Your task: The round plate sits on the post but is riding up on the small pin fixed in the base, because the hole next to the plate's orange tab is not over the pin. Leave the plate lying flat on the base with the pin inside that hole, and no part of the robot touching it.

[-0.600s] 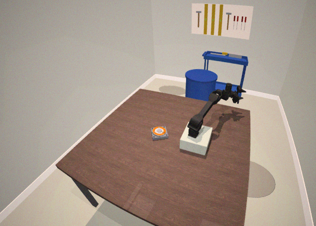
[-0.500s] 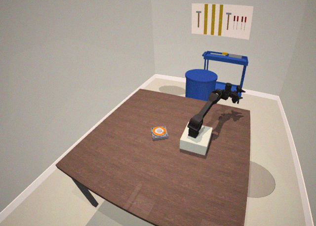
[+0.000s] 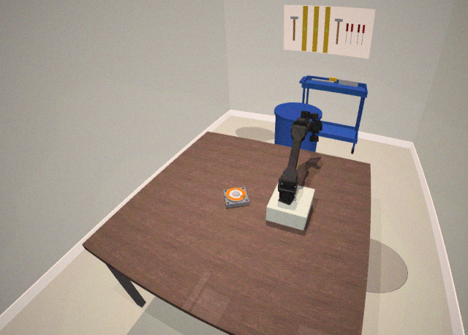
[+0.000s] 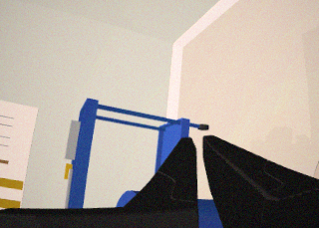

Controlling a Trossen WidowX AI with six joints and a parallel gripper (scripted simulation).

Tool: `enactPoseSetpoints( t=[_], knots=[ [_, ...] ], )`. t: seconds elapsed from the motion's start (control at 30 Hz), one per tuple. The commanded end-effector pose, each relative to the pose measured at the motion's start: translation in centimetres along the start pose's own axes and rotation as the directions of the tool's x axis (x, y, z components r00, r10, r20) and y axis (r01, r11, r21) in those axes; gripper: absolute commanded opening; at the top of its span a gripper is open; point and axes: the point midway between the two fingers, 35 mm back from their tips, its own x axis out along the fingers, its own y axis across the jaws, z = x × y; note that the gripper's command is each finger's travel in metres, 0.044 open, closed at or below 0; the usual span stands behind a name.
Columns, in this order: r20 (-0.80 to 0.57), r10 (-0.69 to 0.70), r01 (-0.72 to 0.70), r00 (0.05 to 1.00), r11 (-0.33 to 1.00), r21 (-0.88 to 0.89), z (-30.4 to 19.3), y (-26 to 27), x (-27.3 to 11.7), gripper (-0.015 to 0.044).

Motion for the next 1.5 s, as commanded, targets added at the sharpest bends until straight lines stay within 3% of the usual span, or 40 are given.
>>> enactPoseSetpoints(
  t=[0.0, 0.17, 0.23, 0.3, 0.5, 0.6, 0.7, 0.77, 0.97, 1.03, 1.23, 1.47],
  knots=[
    [-0.135, -0.041, 0.012, 0.990, 0.978, -0.207, -4.5, -0.6, -4.3, 0.0000],
    [-0.344, -0.110, -0.085, 0.933, 0.858, -0.506, -10.8, -1.6, -13.1, 0.0000],
    [-0.384, -0.127, -0.118, 0.915, 0.824, -0.554, -11.9, -1.9, -15.0, 0.0000],
    [-0.479, -0.177, -0.221, 0.860, 0.717, -0.661, -14.3, -2.9, -20.0, 0.0000],
    [-0.612, -0.286, -0.443, 0.737, 0.479, -0.758, -16.9, -5.7, -29.4, 0.0000],
    [-0.673, -0.381, -0.614, 0.634, 0.280, -0.738, -17.3, -8.4, -36.3, 0.0000],
    [-0.696, -0.467, -0.745, 0.545, 0.110, -0.657, -16.6, -11.0, -41.9, 0.0000],
    [-0.698, -0.495, -0.783, 0.517, 0.057, -0.620, -16.2, -12.0, -43.6, 0.0000],
    [-0.638, -0.690, -0.940, 0.342, -0.253, -0.231, -10.9, -18.7, -54.0, 0.0000],
    [-0.621, -0.714, -0.945, 0.323, -0.282, -0.167, -9.9, -19.6, -55.2, 0.0000],
    [-0.427, -0.876, -0.847, 0.225, -0.393, 0.359, -0.5, -26.4, -61.4, 0.0000],
    [-0.373, -0.902, -0.795, 0.216, -0.384, 0.469, 2.7, -28.3, -62.8, 0.0000]
  ],
)
